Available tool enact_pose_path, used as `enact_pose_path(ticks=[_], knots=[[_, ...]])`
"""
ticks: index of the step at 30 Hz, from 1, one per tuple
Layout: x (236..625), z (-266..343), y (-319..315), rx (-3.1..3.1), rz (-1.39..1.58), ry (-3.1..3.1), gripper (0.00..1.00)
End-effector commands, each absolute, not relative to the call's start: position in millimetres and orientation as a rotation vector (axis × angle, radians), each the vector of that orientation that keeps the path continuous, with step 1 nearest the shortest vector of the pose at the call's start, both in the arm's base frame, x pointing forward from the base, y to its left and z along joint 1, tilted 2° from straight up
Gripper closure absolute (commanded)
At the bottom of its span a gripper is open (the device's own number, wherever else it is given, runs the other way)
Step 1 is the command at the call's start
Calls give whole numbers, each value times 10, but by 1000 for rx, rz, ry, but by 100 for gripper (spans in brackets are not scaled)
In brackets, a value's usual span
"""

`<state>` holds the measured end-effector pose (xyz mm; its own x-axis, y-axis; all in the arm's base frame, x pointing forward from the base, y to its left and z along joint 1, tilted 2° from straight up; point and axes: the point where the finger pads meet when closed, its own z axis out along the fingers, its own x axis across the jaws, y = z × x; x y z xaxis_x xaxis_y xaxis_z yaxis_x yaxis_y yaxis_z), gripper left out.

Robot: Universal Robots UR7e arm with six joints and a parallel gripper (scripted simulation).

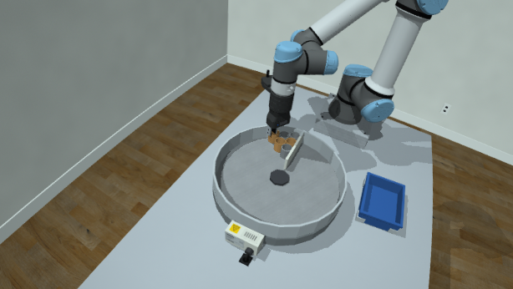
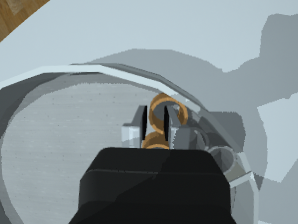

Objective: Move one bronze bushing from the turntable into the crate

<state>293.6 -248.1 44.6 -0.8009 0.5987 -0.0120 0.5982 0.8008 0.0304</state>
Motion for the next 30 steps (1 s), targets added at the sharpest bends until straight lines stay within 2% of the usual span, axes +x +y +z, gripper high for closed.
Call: enact_pose_path(ticks=[1,30], knots=[[2939,445,-2485,984,38,2960,55],[2943,309,-2483,984,38,2960,55]])
